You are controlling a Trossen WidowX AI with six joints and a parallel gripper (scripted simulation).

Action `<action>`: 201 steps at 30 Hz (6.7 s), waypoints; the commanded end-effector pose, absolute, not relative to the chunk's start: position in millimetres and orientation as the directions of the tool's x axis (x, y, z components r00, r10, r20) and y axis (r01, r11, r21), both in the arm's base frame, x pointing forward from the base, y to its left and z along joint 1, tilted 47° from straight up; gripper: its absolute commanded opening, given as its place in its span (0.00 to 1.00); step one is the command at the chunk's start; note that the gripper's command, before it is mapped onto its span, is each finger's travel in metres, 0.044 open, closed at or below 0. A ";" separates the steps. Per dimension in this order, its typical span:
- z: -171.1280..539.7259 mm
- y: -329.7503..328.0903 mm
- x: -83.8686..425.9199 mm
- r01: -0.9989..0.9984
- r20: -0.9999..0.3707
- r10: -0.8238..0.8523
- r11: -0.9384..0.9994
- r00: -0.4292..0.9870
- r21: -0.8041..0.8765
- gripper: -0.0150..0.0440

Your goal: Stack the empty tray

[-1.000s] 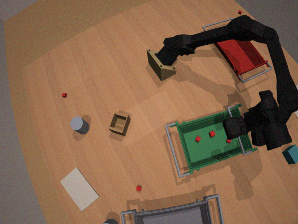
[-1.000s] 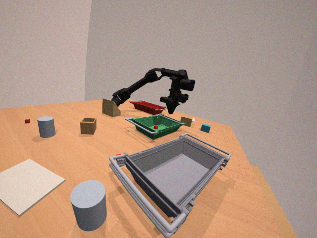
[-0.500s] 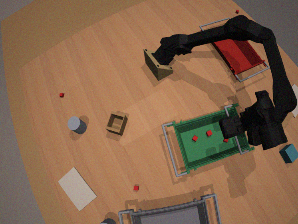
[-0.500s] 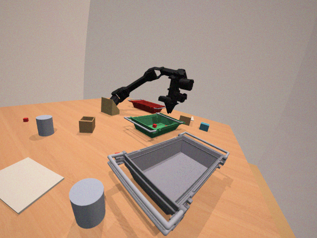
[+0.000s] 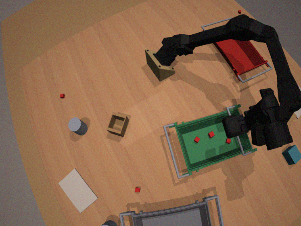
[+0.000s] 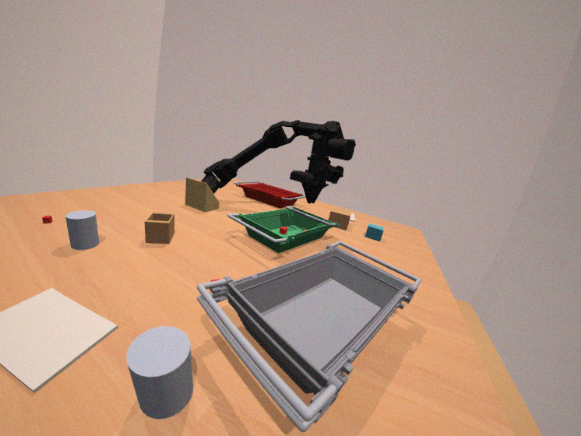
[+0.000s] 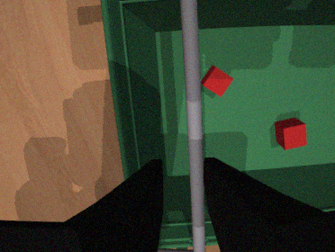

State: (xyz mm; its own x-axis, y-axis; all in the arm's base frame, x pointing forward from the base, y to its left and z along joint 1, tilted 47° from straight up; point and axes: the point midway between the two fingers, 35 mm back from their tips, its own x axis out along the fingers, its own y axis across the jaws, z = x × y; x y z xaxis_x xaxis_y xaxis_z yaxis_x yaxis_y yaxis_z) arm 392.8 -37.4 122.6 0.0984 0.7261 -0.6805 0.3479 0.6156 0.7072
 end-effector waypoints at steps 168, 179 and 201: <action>-15.9 -142.5 339.4 0.309 -0.690 0.718 0.639 0.088 0.704 0.25; -0.1 -159.9 338.2 0.310 -0.691 0.717 0.640 0.088 0.703 0.74; 208.3 51.4 247.4 0.230 -0.725 0.683 0.694 0.087 0.682 1.00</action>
